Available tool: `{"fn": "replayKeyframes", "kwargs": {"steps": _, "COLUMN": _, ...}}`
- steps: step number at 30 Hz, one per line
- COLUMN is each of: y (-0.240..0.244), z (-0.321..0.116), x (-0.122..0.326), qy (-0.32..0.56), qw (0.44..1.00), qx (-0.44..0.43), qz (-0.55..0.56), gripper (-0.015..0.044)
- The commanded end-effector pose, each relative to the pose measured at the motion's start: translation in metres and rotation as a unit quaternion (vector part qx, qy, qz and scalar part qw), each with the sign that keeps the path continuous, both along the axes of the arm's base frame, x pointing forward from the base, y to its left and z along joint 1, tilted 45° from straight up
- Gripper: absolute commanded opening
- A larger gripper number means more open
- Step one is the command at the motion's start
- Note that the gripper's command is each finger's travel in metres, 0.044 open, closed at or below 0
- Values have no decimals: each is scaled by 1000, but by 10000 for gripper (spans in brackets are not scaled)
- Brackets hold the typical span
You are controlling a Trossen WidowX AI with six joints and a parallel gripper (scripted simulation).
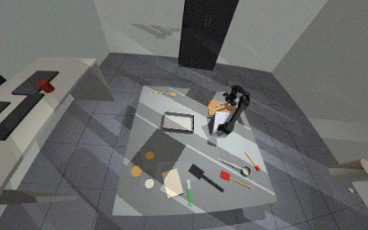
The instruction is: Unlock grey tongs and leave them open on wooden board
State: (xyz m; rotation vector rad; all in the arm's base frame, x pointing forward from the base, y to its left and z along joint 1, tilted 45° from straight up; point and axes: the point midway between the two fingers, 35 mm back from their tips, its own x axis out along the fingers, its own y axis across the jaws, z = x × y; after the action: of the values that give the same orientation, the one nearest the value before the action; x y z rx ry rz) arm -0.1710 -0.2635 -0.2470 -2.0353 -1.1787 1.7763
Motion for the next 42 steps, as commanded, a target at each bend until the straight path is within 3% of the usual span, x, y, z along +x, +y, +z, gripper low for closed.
{"fn": "replayKeyframes", "kwargs": {"steps": 1, "y": 5, "z": -4, "x": 0, "qy": -1, "qw": 1000, "qx": 0, "qz": 3, "gripper": -150}}
{"fn": "replayKeyframes", "kwargs": {"steps": 25, "y": 29, "z": -24, "x": 1, "qy": -1, "qw": 1000, "qx": -1, "qz": 4, "gripper": -150}}
{"fn": "replayKeyframes", "kwargs": {"steps": 42, "y": 28, "z": -23, "x": 1, "qy": 0, "qw": 1000, "qx": -1, "qz": 1, "gripper": 296}}
